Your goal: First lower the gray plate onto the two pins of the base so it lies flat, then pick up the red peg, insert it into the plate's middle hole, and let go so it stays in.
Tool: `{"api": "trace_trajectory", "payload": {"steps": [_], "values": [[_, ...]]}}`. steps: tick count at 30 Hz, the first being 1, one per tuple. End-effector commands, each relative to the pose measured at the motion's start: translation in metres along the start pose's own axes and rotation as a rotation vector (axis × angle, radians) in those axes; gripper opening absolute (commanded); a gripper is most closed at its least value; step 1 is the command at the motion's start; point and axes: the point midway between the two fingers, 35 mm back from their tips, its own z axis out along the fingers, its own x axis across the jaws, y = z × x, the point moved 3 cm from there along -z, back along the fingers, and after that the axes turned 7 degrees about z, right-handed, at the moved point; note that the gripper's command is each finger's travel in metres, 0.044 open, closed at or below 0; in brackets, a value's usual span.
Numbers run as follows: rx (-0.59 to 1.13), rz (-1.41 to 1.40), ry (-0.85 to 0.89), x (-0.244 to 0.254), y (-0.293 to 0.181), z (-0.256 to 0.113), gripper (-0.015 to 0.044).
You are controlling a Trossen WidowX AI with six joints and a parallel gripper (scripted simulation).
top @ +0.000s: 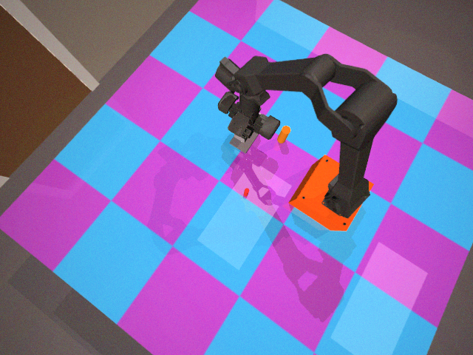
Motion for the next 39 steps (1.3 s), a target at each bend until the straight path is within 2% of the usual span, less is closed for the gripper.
{"api": "trace_trajectory", "payload": {"steps": [1,33,39], "values": [[0.002,-0.005,0.0,0.0,0.0,0.0,0.0],[0.002,-0.005,0.0,0.0,-0.001,0.04,0.0],[0.0,-0.005,-0.003,-0.001,-0.001,0.037,0.0]]}}
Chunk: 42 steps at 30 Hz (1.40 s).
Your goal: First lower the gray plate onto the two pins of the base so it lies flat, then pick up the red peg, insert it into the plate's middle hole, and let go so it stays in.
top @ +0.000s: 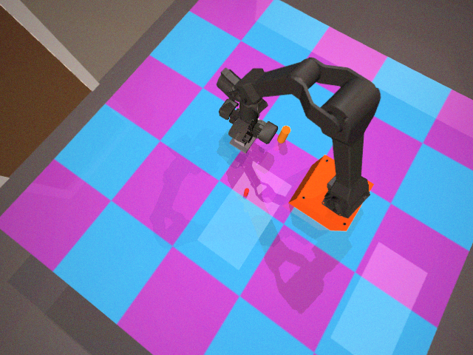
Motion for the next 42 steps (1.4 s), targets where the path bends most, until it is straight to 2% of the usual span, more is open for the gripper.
{"api": "trace_trajectory", "payload": {"steps": [1,6,23,29,34,36,42], "values": [[0.0,0.0,-0.001,0.0,0.0,0.0,0.0],[0.0,0.0,-0.001,0.0,0.0,0.0,0.0],[0.0,0.0,-0.001,0.0,0.0,0.0,0.044],[0.001,0.0,-0.001,-0.002,0.0,-0.011,0.044],[0.003,0.0,0.0,-0.005,0.0,-0.094,0.044],[0.002,-0.001,0.002,-0.002,0.0,-0.116,0.044],[0.002,-0.001,0.002,-0.006,0.001,-0.118,0.044]]}}
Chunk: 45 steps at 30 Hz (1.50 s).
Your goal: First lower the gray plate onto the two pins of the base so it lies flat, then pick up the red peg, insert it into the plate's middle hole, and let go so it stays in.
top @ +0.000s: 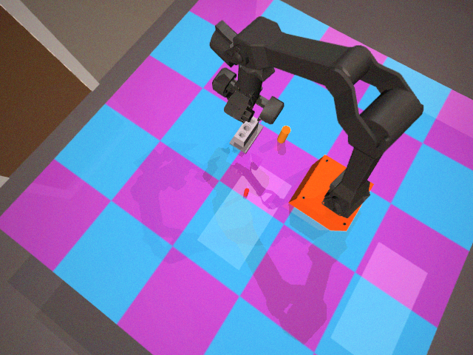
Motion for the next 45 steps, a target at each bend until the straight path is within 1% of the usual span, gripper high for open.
{"api": "trace_trajectory", "payload": {"steps": [1,4,6,22,34,45], "values": [[-0.002,-0.003,0.034,0.004,0.0,0.003,0.044],[-0.002,0.01,0.034,0.004,0.001,0.003,0.044],[-0.001,0.115,0.035,0.007,0.01,0.002,0.044],[0.019,1.395,0.039,0.063,0.103,-0.004,0.044],[0.031,1.925,0.041,0.099,0.136,-0.005,0.044],[0.047,2.428,0.041,0.129,0.157,-0.004,0.044]]}}
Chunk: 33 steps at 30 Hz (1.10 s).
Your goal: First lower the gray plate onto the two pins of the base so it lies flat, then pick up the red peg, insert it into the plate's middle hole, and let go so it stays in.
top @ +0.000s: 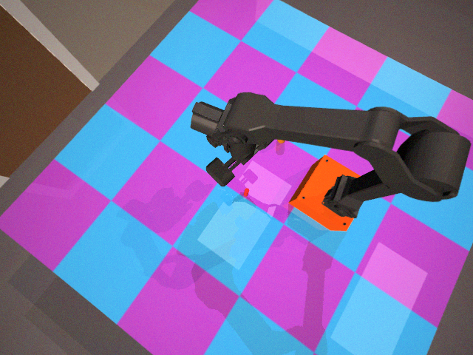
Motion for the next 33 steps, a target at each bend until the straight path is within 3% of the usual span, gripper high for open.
{"api": "trace_trajectory", "payload": {"steps": [1,7,24,28,33], "values": [[0.01,0.681,-0.009,0.019,-0.051,0.006,0.044],[0.01,0.922,-0.01,0.023,-0.064,0.007,0.044],[0.011,0.924,-0.01,0.027,-0.063,0.007,0.044],[0.011,0.924,-0.01,0.027,-0.063,0.038,0.044],[0.011,0.924,-0.01,0.026,-0.064,0.042,0.044]]}}
